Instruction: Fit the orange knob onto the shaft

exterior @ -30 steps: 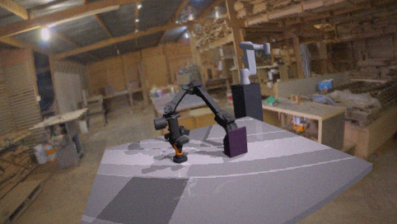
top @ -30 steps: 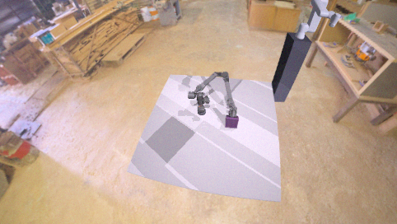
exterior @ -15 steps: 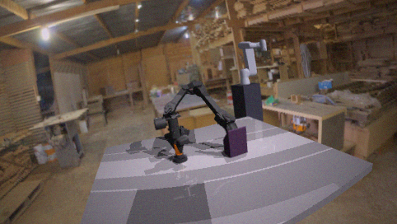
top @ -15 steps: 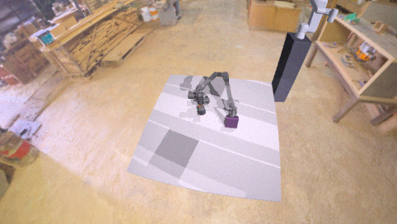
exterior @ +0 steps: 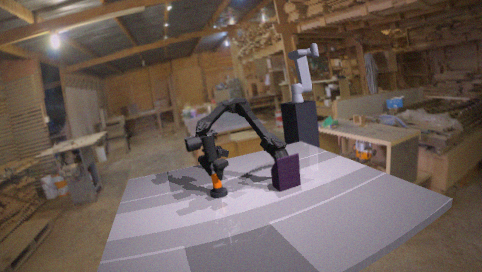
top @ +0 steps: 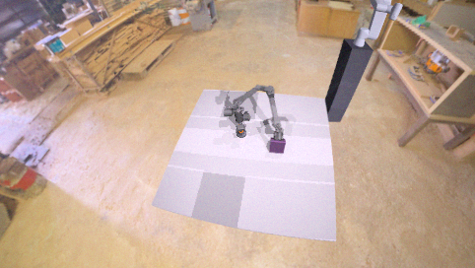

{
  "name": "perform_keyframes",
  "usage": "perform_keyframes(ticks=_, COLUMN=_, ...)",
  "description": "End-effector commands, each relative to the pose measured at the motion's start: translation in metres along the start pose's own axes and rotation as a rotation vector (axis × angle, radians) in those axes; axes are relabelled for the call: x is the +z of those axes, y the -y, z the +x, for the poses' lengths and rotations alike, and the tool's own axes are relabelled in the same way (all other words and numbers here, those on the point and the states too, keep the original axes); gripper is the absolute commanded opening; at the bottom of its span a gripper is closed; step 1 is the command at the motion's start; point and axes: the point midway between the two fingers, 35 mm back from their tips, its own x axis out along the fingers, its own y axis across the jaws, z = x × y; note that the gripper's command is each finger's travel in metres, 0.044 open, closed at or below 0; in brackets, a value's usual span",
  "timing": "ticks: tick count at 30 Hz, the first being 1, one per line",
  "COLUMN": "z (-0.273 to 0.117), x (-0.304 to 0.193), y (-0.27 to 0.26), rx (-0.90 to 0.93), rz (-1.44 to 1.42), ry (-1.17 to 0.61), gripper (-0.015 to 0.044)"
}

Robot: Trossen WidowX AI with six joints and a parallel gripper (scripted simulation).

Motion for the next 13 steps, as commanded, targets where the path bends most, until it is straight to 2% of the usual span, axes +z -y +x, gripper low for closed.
perform_keyframes(ticks=1, z=-0.0578, x=0.0011, y=-0.0011, rx=-0.004, rz=-0.001, ry=-0.031, gripper=0.0440)
perform_keyframes(ticks=13, z=-0.0611, x=-0.0023, y=0.0001, rx=-0.005, rz=-0.004, ry=-0.033, gripper=0.0440)
